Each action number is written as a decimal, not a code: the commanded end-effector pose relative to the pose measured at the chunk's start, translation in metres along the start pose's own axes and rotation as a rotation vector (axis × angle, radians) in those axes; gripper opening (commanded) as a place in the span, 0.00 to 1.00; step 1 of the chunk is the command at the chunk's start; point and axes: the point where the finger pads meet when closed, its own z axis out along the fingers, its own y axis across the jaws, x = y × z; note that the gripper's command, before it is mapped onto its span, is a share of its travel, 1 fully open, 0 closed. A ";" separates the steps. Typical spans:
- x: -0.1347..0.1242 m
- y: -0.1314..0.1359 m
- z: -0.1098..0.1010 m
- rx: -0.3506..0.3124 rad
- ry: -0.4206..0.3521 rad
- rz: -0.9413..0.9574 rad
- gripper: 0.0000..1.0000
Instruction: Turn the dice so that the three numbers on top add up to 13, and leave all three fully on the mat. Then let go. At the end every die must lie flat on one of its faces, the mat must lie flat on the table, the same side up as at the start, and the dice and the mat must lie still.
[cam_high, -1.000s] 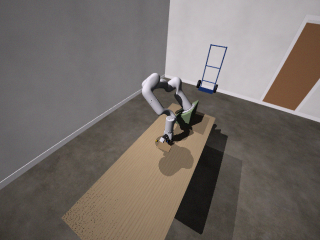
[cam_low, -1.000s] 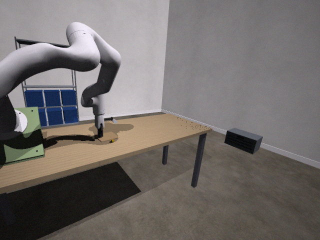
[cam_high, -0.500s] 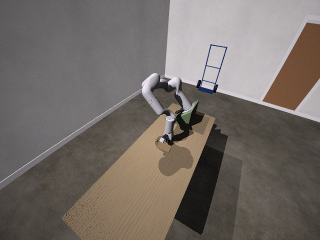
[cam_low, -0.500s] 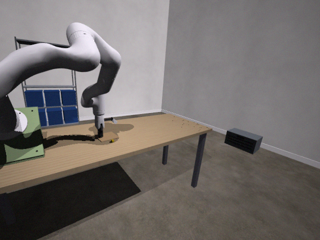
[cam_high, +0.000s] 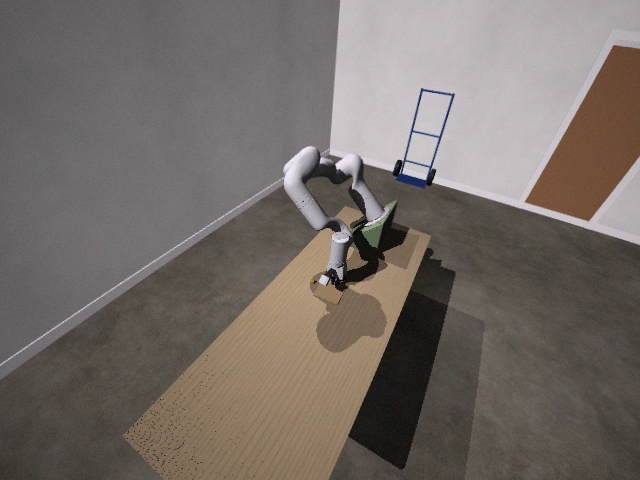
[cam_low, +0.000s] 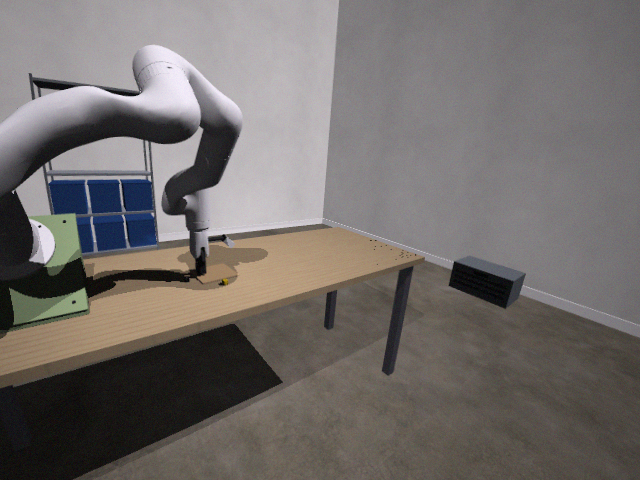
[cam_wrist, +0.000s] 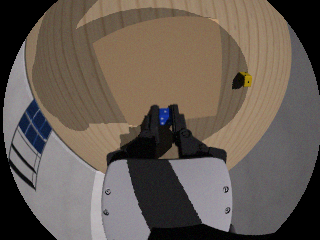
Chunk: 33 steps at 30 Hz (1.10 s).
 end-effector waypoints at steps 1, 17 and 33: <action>0.001 0.000 -0.001 0.000 0.001 0.000 0.11; 0.001 0.000 0.001 0.000 0.001 0.000 0.11; 0.001 0.000 0.004 0.000 0.001 0.000 0.11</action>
